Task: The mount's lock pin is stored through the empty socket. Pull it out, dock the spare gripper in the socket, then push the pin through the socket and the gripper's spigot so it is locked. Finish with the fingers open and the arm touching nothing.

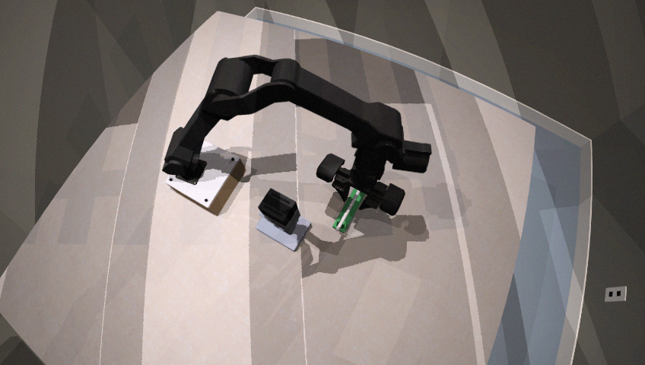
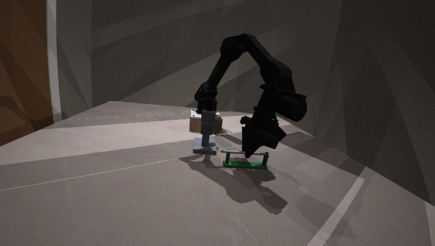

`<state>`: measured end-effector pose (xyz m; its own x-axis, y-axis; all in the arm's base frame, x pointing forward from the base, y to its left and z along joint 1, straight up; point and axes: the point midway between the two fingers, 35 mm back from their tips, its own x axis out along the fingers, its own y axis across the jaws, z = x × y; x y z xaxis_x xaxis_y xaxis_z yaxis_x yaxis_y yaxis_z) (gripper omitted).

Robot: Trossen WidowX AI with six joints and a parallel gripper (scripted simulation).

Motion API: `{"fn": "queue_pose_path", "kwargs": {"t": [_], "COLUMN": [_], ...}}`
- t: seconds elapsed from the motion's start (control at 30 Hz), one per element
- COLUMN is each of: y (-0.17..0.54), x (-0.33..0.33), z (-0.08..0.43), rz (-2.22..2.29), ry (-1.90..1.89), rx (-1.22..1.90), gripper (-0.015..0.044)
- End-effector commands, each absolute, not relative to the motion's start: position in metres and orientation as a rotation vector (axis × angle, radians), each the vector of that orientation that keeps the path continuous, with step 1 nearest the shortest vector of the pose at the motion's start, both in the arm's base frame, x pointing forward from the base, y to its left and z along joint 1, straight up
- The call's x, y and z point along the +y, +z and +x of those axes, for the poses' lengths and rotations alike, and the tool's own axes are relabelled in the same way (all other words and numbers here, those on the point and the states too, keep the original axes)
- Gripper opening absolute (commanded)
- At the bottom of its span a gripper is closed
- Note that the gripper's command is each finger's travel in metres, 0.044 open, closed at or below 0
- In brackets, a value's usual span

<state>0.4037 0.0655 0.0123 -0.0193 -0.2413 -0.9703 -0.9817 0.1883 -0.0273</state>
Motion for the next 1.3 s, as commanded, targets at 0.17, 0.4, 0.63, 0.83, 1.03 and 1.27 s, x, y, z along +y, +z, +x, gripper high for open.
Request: {"fn": "queue_pose_path", "kwargs": {"t": [0.17,0.4,0.63,0.83,1.03,1.27], "y": [-0.005,-0.015,-0.015,-0.015,-0.015,-0.009], "x": [0.065,0.065,0.065,0.065,0.065,0.065], "z": [0.403,0.402,0.402,0.402,0.402,0.402], "rz": [-1.242,-1.242,-1.242,-1.242,-1.242,-1.242], "ry": [0.935,0.935,0.935,0.935,0.935,0.935], "rx": [1.47,1.47,1.47,1.47,1.47,1.47], "gripper": [0.018,0.018,0.0127,0.0,0.0,0.0]}}
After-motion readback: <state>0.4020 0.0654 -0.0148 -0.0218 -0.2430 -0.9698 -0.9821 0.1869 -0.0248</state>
